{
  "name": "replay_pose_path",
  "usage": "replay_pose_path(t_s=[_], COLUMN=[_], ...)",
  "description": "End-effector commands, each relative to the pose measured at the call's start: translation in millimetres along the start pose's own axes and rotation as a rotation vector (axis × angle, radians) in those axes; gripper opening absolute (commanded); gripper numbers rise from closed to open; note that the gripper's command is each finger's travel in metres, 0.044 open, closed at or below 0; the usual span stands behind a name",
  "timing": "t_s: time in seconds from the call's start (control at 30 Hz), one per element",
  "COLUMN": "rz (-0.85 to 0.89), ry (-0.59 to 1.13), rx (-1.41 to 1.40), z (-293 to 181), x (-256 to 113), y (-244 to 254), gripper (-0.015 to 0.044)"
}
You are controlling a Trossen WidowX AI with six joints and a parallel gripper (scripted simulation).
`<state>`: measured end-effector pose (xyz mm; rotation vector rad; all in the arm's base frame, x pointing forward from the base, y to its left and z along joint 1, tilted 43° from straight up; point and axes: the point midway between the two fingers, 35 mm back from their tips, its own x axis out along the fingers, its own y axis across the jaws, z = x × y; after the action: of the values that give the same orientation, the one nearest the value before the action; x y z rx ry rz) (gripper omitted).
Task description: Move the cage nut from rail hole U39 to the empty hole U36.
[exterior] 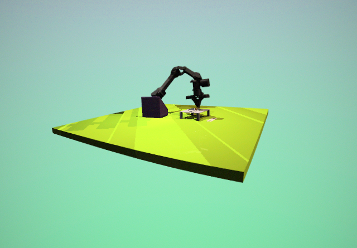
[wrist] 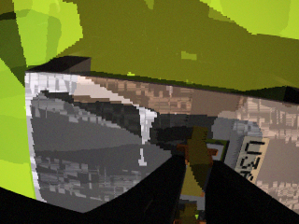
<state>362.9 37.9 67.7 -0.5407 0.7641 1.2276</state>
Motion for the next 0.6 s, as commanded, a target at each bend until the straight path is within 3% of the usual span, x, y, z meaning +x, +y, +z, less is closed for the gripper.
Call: replay_pose_path(t_s=[0.0,0.57], rz=[0.006,0.023], ry=[-0.001,-0.001], rx=[-0.001,-0.001], z=[-0.6,-0.9], x=[1.4,1.8], y=[0.4,-0.7], gripper=[0.0026,0.0026])
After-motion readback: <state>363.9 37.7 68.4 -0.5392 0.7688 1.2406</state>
